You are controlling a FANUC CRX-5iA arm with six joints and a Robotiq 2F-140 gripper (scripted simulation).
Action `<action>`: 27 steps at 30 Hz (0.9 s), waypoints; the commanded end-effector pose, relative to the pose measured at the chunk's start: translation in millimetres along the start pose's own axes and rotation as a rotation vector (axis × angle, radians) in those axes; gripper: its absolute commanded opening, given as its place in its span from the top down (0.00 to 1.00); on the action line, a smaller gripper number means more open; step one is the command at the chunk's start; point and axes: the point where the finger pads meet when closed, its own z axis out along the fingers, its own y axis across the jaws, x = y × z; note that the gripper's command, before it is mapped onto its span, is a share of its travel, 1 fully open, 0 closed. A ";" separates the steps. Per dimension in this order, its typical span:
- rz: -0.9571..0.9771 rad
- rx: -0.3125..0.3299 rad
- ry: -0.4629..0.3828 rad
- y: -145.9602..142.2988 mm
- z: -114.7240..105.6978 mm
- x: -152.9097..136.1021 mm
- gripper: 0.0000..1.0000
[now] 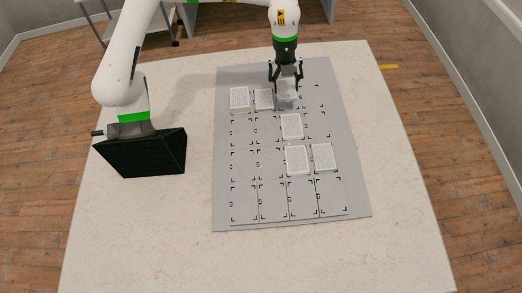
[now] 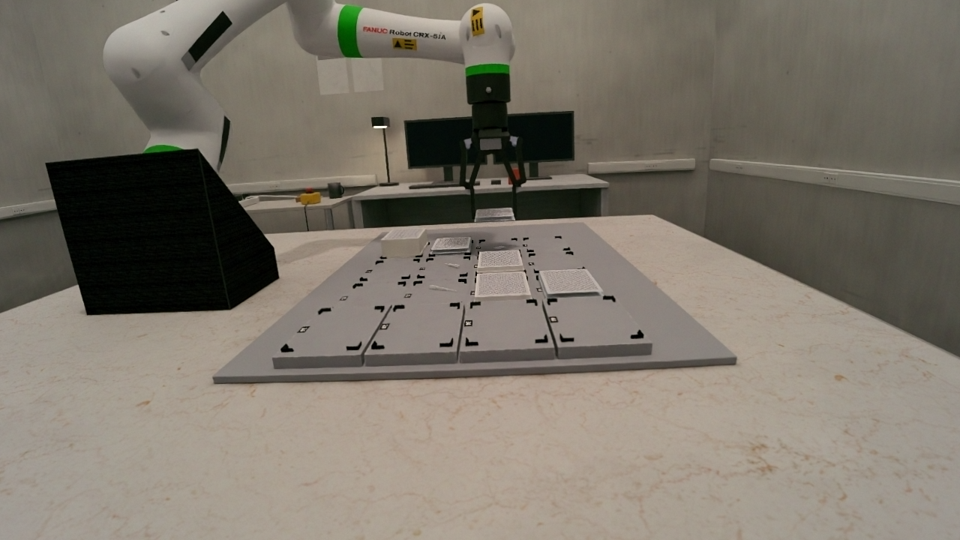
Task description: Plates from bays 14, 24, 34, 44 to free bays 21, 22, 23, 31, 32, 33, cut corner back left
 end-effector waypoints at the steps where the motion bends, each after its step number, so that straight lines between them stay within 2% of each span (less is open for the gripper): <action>1: 0.000 0.002 0.001 -4.6 -1.3 -8.7 0.90; 14: 0.000 0.002 0.001 -7.4 -1.3 -15.1 0.90; 27: 0.000 0.002 0.001 -7.4 13.3 -14.7 0.90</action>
